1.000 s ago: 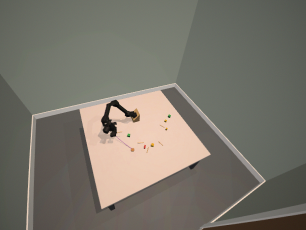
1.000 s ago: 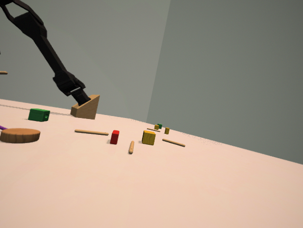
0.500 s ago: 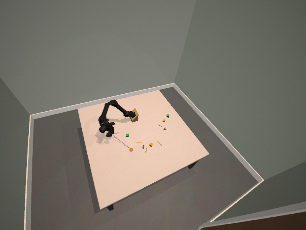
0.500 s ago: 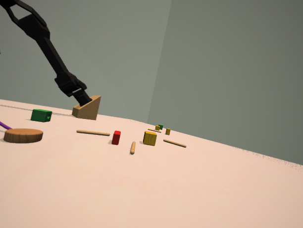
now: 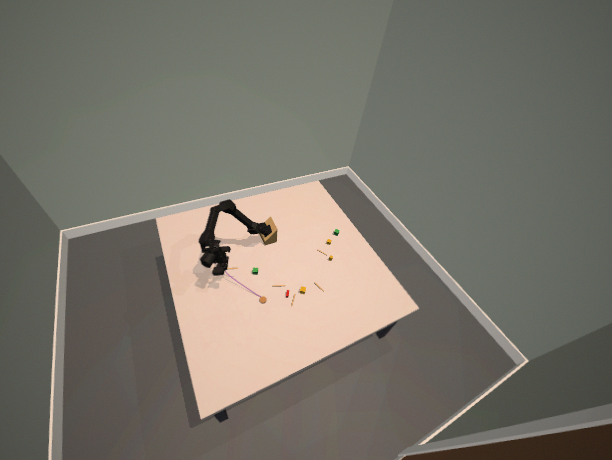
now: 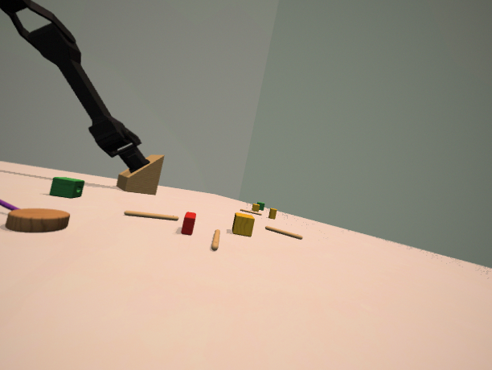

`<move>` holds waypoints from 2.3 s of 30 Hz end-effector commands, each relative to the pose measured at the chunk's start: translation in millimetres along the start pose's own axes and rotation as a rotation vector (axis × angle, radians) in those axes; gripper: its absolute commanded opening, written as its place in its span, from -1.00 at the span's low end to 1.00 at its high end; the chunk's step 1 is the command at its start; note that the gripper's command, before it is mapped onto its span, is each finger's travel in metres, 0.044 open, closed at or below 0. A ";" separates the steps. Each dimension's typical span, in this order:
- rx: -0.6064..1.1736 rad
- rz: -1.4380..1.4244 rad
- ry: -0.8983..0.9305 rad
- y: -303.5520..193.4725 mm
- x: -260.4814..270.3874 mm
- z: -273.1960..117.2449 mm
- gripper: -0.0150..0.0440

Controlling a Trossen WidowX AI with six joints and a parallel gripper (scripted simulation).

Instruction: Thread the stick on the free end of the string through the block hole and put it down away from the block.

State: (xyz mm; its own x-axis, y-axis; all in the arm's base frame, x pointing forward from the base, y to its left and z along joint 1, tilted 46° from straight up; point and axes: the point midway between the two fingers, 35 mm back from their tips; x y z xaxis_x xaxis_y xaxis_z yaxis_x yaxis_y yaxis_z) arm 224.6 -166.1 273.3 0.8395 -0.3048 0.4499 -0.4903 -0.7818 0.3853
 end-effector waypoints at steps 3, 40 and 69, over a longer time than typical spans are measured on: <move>-0.070 0.000 0.006 -1.1 -1.4 9.3 -0.49; -0.231 0.003 0.043 -5.2 -17.0 40.3 -0.49; -0.232 0.002 0.042 -8.4 -43.1 66.6 -0.49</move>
State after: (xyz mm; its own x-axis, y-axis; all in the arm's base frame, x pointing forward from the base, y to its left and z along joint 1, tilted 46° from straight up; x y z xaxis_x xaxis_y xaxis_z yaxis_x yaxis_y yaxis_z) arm 211.0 -182.8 203.4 0.8272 -0.2807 0.4867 -0.5412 -0.6309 0.5559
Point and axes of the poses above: the point midway between the two fingers, 35 mm back from their tips, its own z axis out along the fingers, its own x axis across the jaws, y = z × x, and after that the axes turned 11 degrees about z, right-handed
